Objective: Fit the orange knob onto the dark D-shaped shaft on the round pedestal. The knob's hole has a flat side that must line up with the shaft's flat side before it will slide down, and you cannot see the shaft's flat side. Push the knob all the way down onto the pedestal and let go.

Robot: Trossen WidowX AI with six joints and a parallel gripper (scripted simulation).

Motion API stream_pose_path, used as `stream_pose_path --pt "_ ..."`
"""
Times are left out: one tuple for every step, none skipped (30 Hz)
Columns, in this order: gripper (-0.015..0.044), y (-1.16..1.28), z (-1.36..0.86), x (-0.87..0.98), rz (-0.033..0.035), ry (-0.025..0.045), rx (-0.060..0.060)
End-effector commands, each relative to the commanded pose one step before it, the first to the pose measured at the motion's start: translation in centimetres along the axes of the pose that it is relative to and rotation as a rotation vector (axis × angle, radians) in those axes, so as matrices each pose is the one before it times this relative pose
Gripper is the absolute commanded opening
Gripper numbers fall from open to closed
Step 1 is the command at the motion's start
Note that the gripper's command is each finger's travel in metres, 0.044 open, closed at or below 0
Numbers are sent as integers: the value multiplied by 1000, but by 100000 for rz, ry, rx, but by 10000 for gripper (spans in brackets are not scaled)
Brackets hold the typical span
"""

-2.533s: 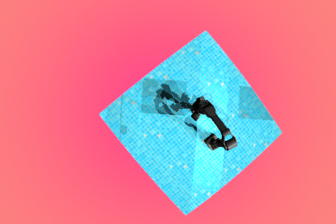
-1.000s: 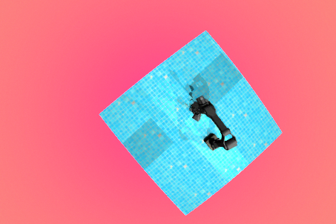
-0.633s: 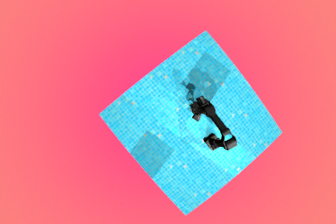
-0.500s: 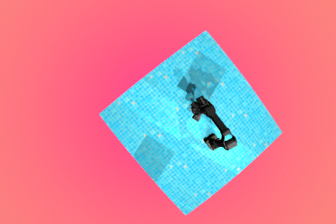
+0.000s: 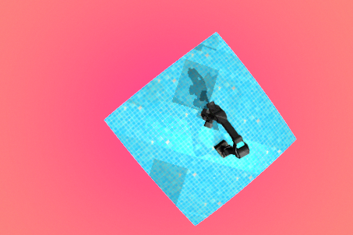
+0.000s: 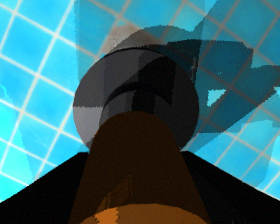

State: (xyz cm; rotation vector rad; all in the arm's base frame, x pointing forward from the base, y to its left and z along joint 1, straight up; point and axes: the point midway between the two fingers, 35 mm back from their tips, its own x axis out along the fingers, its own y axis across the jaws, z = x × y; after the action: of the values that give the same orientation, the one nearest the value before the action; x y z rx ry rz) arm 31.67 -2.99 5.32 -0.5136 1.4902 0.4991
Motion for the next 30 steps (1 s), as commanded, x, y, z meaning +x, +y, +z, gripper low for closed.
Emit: stream_pose_path --pt "0 1 -61 -169 -635 -256 -1950" --pt "0 -3 2 22 0 0 0" --pt "0 -6 5 22 0 0 0" --pt "0 -9 9 22 -1 -1 0" --pt "0 -13 12 22 -1 -1 0" --pt "0 -16 16 22 -1 -1 0" --pt "0 -21 21 22 -2 -2 0" --pt "0 -33 33 20 -2 -2 0" --pt "0 -38 38 20 -3 -3 0" --pt "0 -33 33 23 -2 -2 0" --pt "0 -30 30 23 -2 -2 0" --pt "0 -32 31 29 -2 -2 0" --pt "0 -42 41 16 -3 -3 0" --pt "0 -43 42 2 -3 -3 0" --pt "0 -39 38 -7 -3 -3 0" --pt "0 -39 37 -14 -3 -3 0" --pt "0 -44 42 -19 -3 -3 0" --pt "0 -27 26 -23 -2 -2 0" --pt "0 -7 7 -26 -1 -1 0" --pt "0 3 -3 128 1 1 0" --pt "0 14 -14 92 1 1 0" --pt "0 30 -30 60 2 2 0" --pt "0 10 -11 26 1 1 0" --pt "0 0 0 -61 0 0 0" --pt "0 -9 10 0 -1 -1 0" --pt "0 19 -19 0 1 1 0" --pt "0 20 -20 0 2 2 0" --pt "0 21 -21 51 2 2 0" --pt "0 17 -17 1 1 1 0" --pt "0 0 0 0 0 0 0"
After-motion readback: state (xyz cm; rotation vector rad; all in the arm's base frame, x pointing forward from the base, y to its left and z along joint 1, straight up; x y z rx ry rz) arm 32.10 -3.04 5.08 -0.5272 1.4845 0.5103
